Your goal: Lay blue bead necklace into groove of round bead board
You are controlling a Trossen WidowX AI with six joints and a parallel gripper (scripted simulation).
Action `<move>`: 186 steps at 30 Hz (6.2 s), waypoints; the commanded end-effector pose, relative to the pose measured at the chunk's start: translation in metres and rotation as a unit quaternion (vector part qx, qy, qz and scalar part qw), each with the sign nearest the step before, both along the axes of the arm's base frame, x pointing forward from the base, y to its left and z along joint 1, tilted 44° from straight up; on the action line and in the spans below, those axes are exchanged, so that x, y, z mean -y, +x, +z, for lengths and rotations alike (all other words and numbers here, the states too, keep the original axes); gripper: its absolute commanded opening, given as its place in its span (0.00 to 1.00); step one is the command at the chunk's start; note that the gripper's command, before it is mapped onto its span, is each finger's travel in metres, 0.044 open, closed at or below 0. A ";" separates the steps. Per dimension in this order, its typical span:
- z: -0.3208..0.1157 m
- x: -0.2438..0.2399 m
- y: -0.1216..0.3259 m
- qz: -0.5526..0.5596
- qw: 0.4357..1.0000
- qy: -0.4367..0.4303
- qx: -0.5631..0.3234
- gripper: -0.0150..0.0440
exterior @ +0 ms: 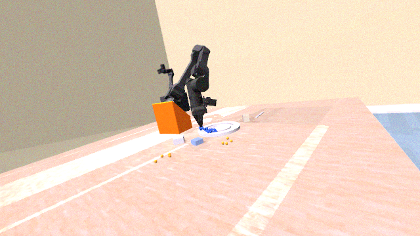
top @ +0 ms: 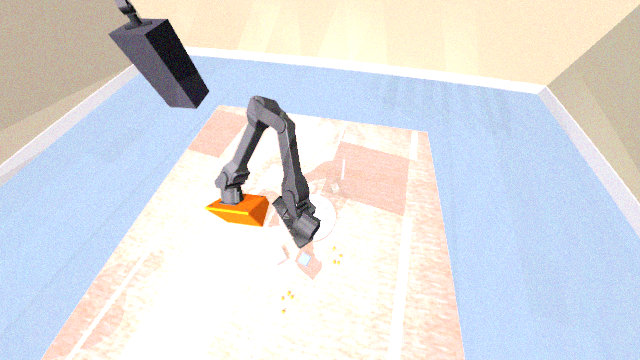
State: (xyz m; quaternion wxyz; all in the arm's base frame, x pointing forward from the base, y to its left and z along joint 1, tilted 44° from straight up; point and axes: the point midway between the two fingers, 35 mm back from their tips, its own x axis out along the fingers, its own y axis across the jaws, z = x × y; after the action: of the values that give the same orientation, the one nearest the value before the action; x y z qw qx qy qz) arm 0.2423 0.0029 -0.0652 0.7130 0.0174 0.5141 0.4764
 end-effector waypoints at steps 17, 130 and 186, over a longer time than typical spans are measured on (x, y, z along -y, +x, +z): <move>0.029 -0.019 0.023 0.001 1.000 -0.010 0.004 0.25; 0.023 0.004 0.003 -0.131 0.984 -0.006 -0.123 0.59; -0.018 -0.009 -0.009 -0.152 0.978 -0.001 -0.144 0.29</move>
State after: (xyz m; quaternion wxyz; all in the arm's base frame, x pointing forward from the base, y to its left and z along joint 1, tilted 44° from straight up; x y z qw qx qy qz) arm 0.2328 0.0117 -0.0828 0.6956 0.1635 0.6030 0.3546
